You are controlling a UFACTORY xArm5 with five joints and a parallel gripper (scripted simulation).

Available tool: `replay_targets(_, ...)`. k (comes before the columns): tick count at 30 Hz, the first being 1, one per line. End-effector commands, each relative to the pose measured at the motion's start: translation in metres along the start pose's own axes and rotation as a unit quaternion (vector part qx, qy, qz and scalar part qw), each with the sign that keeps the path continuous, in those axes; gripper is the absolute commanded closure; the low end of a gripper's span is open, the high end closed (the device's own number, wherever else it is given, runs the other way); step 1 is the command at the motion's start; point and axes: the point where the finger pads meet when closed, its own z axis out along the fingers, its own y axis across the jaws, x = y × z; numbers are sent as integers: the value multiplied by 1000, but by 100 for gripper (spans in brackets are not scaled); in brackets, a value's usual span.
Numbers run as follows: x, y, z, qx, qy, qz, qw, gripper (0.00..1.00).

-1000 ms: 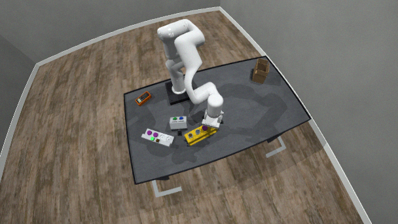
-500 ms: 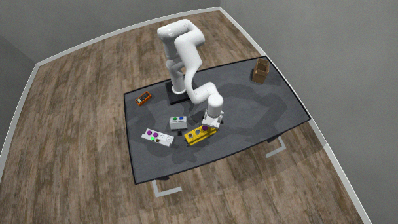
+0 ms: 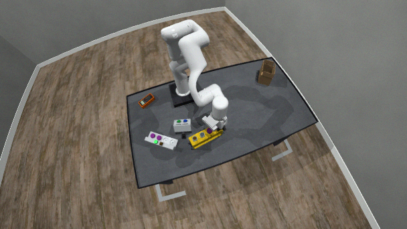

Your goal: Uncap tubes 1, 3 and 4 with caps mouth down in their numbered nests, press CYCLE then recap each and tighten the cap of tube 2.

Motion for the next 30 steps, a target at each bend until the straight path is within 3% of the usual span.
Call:
replay_targets(1,0,-1,-1,2,-4,126,992,100)
replay_targets(9,0,-1,0,1,-5,320,947,100)
replay_targets(11,0,-1,0,1,-5,320,947,100)
replay_targets(19,0,-1,0,0,-5,489,872,100)
replay_targets(25,0,-1,0,0,-5,489,872,100)
replay_targets(26,0,-1,0,0,-5,489,872,54)
replay_targets(30,0,-1,0,0,-5,489,872,54)
